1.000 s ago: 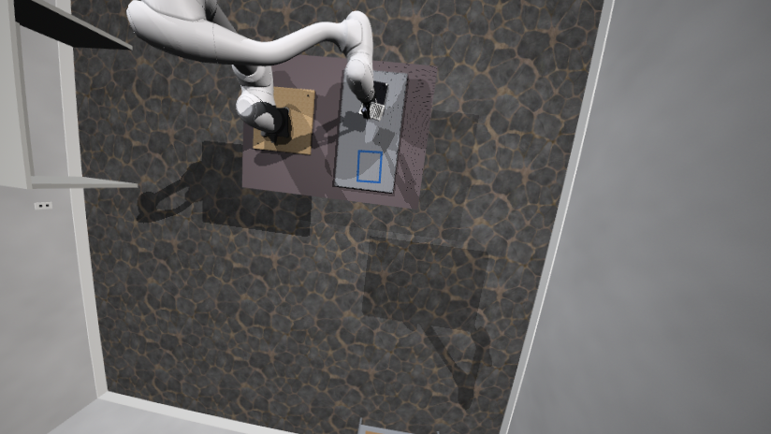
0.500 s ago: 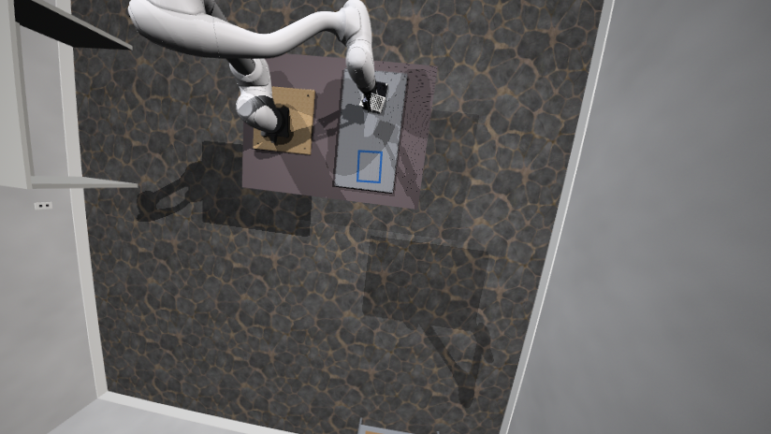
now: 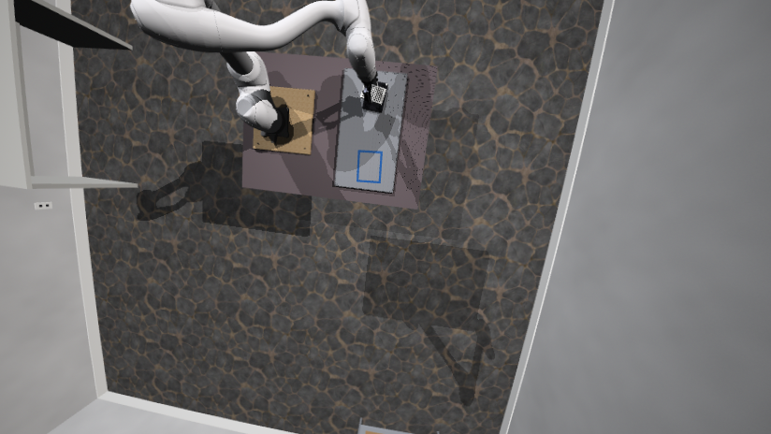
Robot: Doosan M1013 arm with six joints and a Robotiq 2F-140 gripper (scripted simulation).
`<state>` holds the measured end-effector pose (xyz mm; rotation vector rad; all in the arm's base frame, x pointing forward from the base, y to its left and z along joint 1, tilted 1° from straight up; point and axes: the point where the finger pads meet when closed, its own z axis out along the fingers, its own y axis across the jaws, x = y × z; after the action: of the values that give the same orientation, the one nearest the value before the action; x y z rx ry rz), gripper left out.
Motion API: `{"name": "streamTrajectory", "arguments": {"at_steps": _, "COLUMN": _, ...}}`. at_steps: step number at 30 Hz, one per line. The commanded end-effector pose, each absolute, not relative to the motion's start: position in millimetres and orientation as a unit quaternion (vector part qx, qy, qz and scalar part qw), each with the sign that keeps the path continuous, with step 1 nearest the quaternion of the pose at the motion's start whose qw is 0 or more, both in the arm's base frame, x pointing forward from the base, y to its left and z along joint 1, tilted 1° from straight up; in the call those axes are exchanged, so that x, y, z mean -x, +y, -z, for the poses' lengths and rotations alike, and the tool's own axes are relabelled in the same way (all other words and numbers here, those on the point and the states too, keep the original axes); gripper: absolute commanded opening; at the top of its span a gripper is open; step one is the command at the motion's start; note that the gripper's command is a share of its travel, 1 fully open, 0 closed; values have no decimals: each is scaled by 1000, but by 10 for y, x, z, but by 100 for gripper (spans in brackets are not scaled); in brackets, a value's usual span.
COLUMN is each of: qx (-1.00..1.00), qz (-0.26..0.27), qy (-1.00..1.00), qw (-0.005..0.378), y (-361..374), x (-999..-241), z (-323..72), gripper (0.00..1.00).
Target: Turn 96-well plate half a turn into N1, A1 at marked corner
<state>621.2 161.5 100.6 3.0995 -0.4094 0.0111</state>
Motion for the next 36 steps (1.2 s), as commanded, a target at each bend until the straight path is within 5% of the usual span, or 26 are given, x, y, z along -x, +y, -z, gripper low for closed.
{"name": "streamTrajectory", "arguments": {"at_steps": 1, "qx": -991, "qz": -4, "qy": -131, "qw": 8, "y": 1692, "x": -6214, "z": -1008, "gripper": 0}}
{"name": "streamTrajectory", "arguments": {"at_steps": 36, "qx": -939, "qz": 0, "qy": 345, "qw": 8, "y": 1752, "x": -6216, "z": -1009, "gripper": 0}}
